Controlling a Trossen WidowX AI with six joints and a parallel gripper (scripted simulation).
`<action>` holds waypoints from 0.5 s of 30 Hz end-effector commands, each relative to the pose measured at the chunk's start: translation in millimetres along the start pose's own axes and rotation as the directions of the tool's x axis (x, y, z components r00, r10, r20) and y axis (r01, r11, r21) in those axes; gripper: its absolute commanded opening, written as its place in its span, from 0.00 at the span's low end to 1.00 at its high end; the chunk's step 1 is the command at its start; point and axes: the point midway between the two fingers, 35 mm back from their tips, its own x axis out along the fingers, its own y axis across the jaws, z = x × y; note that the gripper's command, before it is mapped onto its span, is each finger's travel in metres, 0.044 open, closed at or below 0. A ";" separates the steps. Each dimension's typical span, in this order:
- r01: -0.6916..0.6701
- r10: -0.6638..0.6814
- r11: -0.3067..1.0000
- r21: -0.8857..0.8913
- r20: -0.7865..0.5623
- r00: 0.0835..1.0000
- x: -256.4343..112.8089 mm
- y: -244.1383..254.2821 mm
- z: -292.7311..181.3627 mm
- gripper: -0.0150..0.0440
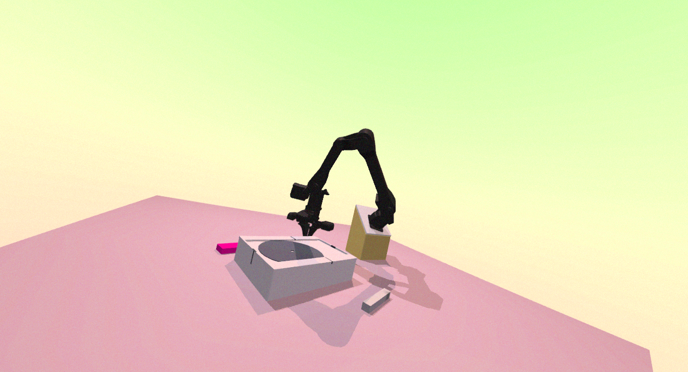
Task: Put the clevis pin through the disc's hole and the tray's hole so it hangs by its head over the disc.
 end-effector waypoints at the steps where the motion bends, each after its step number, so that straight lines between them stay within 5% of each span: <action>1: -0.001 0.001 1.000 0.003 0.001 1.000 1.1 0.2 0.5 0.25; 15: 0.001 -0.001 1.000 0.000 -0.001 1.000 -38.2 -0.6 -0.3 0.25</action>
